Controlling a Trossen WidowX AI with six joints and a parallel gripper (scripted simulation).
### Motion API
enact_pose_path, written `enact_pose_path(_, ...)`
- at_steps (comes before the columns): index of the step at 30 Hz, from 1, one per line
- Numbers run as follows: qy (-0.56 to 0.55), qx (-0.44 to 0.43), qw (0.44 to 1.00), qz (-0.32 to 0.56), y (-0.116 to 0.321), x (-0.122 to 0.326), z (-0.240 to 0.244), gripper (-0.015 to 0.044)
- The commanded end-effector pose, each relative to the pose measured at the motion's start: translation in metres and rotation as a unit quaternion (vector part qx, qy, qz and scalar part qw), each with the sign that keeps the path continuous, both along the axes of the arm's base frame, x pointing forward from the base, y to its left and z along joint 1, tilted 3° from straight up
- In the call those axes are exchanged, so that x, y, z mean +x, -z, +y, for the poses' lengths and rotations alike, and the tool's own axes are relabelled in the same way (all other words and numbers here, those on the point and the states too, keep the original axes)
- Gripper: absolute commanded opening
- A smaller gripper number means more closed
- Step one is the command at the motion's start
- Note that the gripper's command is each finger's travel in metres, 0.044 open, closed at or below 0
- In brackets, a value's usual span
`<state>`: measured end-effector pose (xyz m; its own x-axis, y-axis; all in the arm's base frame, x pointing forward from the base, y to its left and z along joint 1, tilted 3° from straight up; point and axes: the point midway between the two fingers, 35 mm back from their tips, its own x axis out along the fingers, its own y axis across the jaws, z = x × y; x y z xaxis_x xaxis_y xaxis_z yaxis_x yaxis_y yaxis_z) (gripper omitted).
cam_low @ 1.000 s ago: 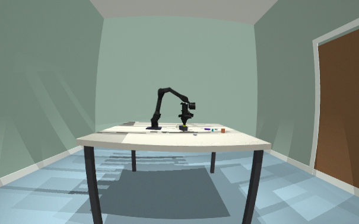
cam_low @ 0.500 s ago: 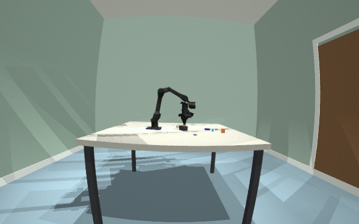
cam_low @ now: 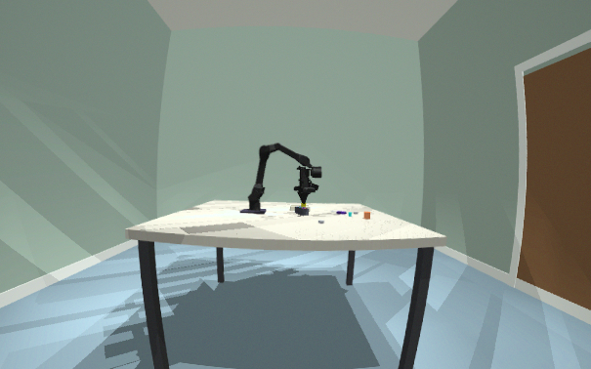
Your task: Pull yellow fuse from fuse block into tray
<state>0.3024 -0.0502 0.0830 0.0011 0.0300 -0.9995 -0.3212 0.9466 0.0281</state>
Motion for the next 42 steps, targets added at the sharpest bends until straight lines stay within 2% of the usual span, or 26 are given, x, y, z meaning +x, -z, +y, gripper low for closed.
enact_pose_path(1, 0.0, -0.002, 1.0, 0.0, -0.003, 0.0, -0.001, 0.0)
enact_pose_path(28, 0.0, -0.002, 1.0, 0.0, -0.029, 0.0, 0.0, 0.0)
enact_pose_path(42, 0.0, 0.001, 1.0, -0.001, -0.033, 0.015, 0.072, 0.0)
